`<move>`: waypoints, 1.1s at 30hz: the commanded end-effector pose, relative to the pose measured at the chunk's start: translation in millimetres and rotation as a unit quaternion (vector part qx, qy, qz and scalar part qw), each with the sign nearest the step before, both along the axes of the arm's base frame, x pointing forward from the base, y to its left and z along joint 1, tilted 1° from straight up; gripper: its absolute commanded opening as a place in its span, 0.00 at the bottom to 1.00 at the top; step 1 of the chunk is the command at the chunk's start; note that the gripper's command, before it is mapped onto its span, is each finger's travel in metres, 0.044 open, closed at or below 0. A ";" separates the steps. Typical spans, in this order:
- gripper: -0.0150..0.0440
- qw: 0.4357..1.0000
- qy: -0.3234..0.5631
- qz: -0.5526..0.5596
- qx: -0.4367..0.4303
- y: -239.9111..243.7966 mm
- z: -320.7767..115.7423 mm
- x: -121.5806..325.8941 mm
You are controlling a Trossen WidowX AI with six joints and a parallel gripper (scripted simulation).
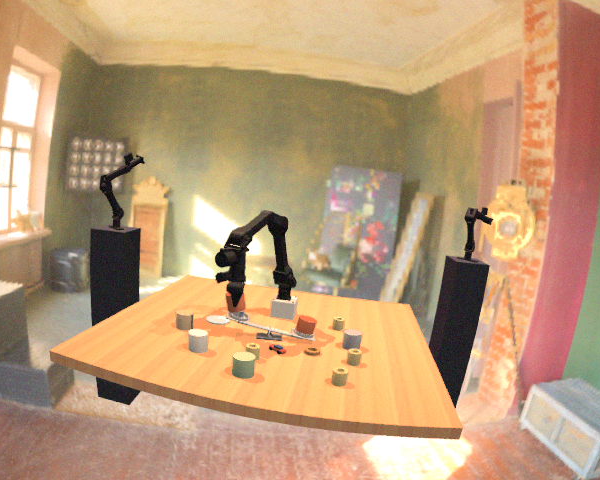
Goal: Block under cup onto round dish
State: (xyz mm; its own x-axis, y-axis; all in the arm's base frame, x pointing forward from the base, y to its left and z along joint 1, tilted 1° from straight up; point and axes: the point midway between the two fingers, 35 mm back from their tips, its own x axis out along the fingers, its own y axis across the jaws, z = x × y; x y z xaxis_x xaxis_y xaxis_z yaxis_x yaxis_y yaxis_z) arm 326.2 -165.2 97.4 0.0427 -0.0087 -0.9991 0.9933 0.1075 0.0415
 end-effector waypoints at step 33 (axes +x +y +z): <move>0.25 1.000 -0.004 -0.001 -0.004 2.3 49.7 -6.1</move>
